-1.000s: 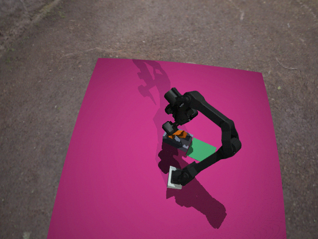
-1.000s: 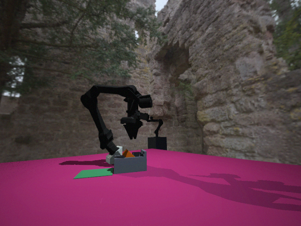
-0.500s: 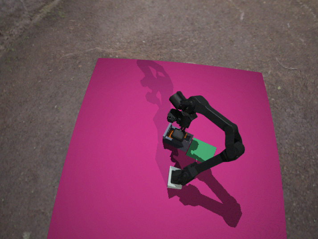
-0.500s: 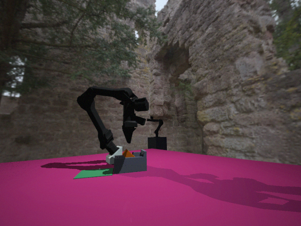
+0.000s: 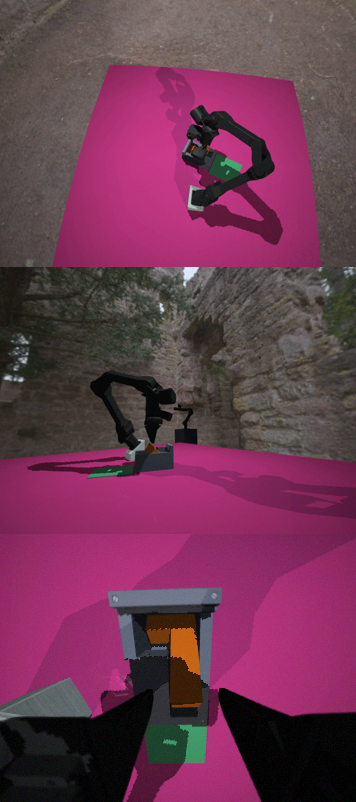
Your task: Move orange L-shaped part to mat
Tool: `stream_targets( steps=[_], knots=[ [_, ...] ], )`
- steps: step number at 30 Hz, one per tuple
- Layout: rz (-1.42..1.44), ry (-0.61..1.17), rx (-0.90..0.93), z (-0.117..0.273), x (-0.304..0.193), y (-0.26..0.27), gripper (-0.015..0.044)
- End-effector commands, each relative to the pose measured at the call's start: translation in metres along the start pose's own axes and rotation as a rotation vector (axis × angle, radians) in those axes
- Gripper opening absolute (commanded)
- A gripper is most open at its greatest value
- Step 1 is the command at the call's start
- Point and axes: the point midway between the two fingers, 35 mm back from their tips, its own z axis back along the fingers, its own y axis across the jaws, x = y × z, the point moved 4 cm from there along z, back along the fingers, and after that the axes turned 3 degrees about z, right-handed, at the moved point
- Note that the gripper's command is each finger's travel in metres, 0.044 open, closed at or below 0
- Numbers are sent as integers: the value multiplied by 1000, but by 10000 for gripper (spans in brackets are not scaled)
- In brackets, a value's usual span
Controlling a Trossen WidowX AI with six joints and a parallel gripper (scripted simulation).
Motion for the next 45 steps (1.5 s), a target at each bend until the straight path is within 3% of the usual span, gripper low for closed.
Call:
stream_targets(
  steps=[1, 20, 25, 35, 38, 45],
  knots=[
    [3, 5, -2, -6, 0, 0, 280],
    [3, 7, -3, -36, -2, 1, 280],
    [-1, 2, -1, -33, -1, 0, 149],
    [-1, 2, -1, -33, -1, 0, 82],
    [-1, 2, -1, -33, -1, 0, 3],
    [0, 2, -1, -31, -1, 0, 0]
  ],
)
